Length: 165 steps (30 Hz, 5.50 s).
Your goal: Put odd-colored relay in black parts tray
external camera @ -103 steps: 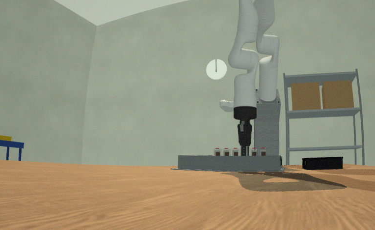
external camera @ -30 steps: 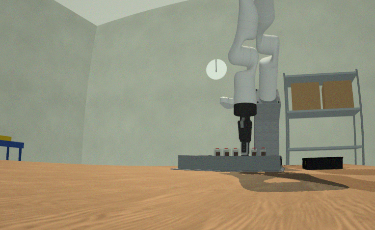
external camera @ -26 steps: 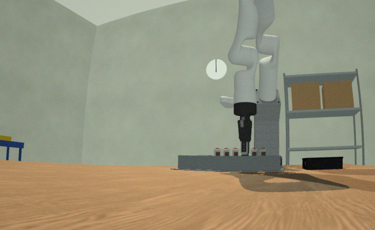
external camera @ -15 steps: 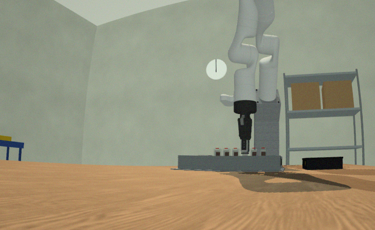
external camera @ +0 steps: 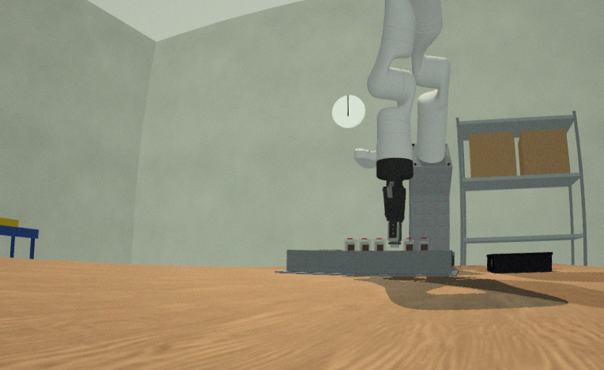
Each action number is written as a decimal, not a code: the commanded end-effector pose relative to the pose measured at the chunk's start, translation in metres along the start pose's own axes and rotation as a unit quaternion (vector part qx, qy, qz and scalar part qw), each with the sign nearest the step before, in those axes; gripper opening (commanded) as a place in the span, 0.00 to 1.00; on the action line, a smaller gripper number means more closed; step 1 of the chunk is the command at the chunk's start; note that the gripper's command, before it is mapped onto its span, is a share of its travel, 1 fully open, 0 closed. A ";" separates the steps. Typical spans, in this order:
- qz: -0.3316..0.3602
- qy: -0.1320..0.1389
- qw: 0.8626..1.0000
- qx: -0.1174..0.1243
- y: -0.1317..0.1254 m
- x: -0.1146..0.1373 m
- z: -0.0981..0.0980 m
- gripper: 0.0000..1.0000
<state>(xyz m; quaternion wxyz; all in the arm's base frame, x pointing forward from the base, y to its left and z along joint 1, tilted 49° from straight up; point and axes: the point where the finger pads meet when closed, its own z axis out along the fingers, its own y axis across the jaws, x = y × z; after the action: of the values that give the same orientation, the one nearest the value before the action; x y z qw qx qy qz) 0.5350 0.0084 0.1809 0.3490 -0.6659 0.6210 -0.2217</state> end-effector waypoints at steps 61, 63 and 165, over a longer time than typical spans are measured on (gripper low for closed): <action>0.000 0.001 1.000 0.002 -0.001 0.000 -0.005 0.00; 0.000 0.001 1.000 0.002 -0.001 0.000 -0.005 0.00; 0.000 0.001 1.000 0.002 0.001 -0.018 -0.060 0.00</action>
<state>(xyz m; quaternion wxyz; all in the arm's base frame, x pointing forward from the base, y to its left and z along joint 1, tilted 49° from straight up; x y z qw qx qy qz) 0.4889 0.0095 0.2206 0.3482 -0.6628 0.6240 -0.2236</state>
